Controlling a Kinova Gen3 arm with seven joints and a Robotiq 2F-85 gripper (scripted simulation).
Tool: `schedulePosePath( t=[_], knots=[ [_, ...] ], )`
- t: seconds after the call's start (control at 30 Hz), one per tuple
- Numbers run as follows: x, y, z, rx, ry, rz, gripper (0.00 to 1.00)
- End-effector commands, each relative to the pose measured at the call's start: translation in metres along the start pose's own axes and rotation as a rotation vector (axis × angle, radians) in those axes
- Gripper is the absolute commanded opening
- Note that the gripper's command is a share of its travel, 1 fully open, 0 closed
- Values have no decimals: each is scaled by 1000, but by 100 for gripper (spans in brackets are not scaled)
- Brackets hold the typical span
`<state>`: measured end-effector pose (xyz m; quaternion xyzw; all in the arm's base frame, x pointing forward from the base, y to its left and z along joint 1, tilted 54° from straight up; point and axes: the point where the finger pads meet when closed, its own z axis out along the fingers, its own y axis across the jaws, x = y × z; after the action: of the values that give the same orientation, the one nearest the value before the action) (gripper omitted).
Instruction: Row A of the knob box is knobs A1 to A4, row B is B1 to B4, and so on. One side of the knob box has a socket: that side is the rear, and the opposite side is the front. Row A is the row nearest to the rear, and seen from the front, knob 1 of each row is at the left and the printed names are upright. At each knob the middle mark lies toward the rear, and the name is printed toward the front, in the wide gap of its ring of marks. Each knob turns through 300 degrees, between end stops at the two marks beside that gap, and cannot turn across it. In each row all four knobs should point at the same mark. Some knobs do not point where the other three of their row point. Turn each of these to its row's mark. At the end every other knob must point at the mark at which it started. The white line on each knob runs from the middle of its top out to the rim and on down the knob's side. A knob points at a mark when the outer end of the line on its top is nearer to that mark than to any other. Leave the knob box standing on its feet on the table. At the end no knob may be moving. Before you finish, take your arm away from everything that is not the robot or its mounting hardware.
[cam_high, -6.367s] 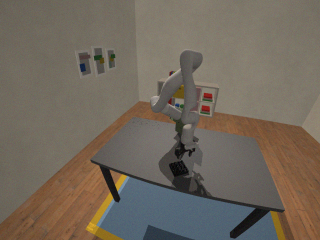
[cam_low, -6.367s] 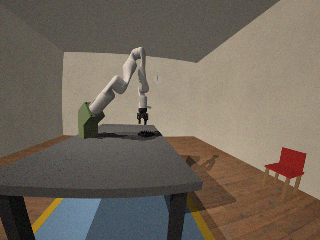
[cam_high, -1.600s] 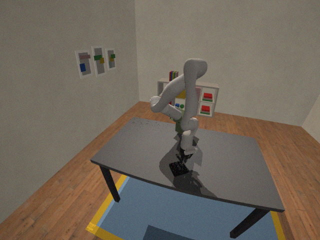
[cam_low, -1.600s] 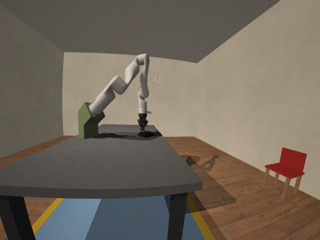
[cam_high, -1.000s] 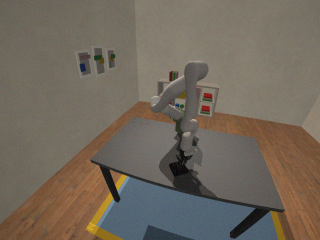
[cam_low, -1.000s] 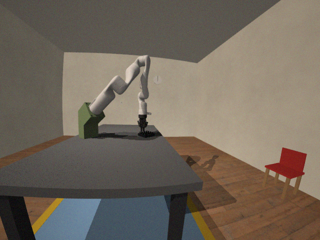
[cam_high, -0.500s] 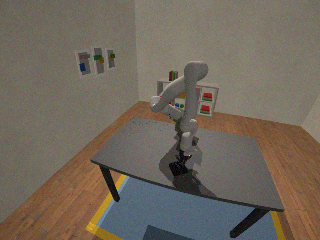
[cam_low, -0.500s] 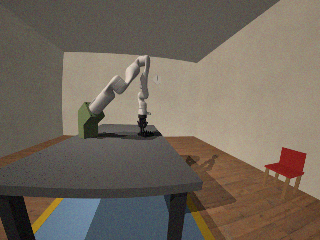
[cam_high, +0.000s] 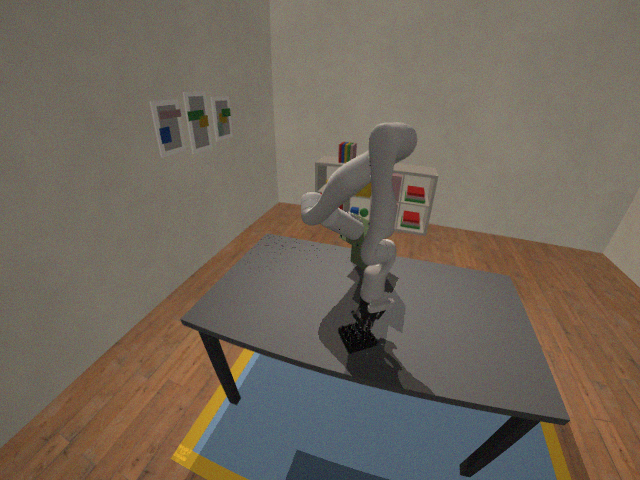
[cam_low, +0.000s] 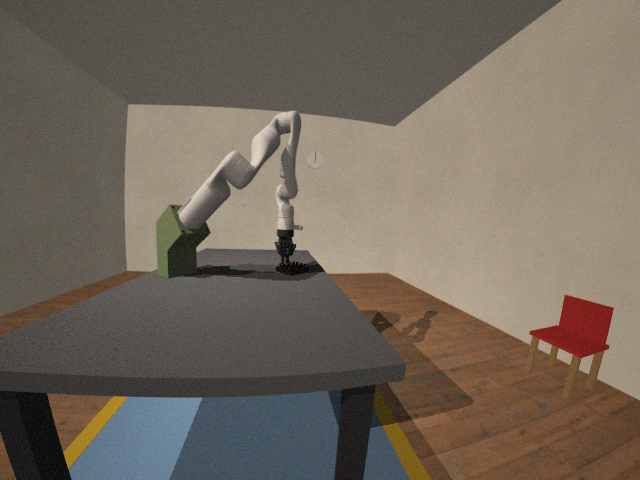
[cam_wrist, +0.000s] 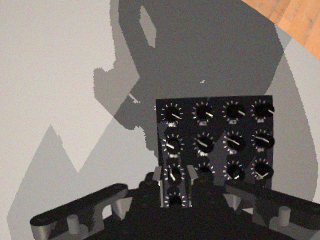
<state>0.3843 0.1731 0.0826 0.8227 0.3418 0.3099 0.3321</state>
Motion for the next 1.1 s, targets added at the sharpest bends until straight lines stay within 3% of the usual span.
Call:
schedulePosePath(
  t=[0.0,0.3,0.33,1.07],
  knots=[
    [0,0,0,1,1,0,19],
    [0,0,0,1,1,0,19],
    [0,0,0,1,1,0,8],
    [0,0,0,1,1,0,8]
  ],
)
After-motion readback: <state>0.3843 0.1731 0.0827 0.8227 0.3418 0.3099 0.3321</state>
